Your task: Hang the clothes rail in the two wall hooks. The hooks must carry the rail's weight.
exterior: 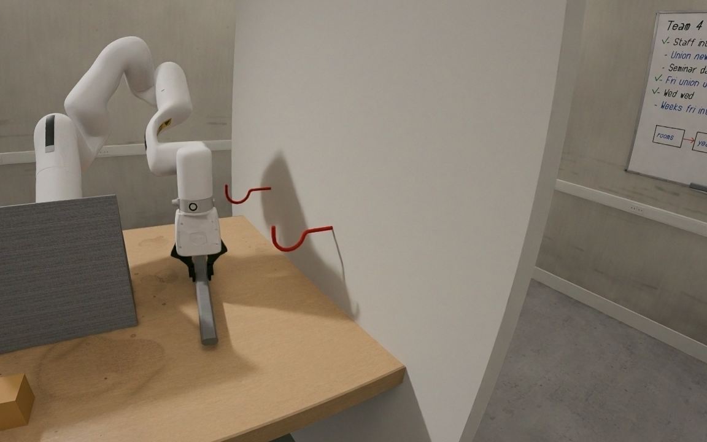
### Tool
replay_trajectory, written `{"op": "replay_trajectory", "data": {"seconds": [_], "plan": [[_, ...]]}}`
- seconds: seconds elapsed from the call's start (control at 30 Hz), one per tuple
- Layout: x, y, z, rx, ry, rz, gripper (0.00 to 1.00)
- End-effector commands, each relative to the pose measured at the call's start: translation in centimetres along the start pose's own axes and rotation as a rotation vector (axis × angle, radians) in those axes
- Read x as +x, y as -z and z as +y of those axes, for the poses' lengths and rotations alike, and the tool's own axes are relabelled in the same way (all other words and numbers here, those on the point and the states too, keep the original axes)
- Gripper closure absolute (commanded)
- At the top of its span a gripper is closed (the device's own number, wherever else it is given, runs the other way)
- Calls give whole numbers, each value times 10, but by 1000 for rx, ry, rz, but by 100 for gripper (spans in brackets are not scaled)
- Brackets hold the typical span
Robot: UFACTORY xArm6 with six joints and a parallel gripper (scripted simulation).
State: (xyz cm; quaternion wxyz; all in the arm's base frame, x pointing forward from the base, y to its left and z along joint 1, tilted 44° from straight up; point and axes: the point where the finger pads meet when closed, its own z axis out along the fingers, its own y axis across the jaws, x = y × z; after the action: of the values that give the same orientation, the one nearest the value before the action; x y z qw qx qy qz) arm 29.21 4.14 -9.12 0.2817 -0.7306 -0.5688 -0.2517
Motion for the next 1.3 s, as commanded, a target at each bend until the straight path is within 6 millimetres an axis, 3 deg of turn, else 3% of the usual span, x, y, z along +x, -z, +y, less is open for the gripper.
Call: {"op": "replay_trajectory", "data": {"seconds": [0.0, 1.27], "plan": [[0, 4, 1, -2, 1, -1, 100], [0, 27, 1, -3, 1, -1, 100]]}}
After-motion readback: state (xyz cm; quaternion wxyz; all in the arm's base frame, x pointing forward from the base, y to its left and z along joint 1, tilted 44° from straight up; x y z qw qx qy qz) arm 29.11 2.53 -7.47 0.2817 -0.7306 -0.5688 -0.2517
